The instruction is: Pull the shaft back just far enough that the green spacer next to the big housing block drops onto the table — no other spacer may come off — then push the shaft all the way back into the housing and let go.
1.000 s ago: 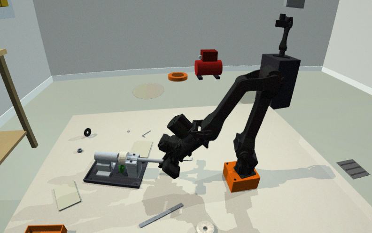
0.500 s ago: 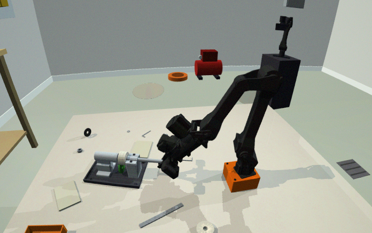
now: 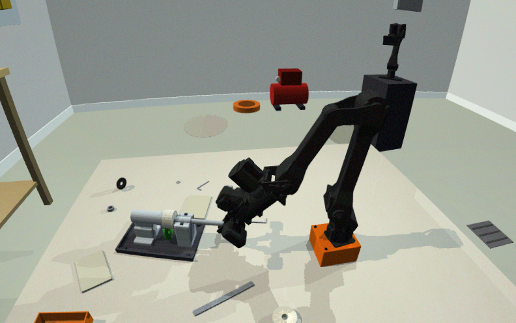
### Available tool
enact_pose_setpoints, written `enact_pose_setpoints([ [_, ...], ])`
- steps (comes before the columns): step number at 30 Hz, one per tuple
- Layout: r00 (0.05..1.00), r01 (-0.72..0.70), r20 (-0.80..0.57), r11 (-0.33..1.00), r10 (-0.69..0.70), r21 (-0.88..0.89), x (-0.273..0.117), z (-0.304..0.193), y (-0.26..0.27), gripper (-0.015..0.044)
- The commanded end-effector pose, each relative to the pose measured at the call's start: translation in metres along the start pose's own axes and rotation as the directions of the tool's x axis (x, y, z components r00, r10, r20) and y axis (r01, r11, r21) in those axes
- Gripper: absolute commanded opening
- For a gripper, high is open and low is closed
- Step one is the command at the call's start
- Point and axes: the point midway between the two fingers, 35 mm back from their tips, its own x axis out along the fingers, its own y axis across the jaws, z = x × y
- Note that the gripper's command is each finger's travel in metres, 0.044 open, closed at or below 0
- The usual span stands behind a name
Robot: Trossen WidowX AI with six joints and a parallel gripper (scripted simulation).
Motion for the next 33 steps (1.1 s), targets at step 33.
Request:
enact_pose_setpoints([
  [33, 1.000, -0.001, 0.011, 1.000, 0.001, -0.002, 0.0074, 0.0128, 0.0001, 0.0000],
])
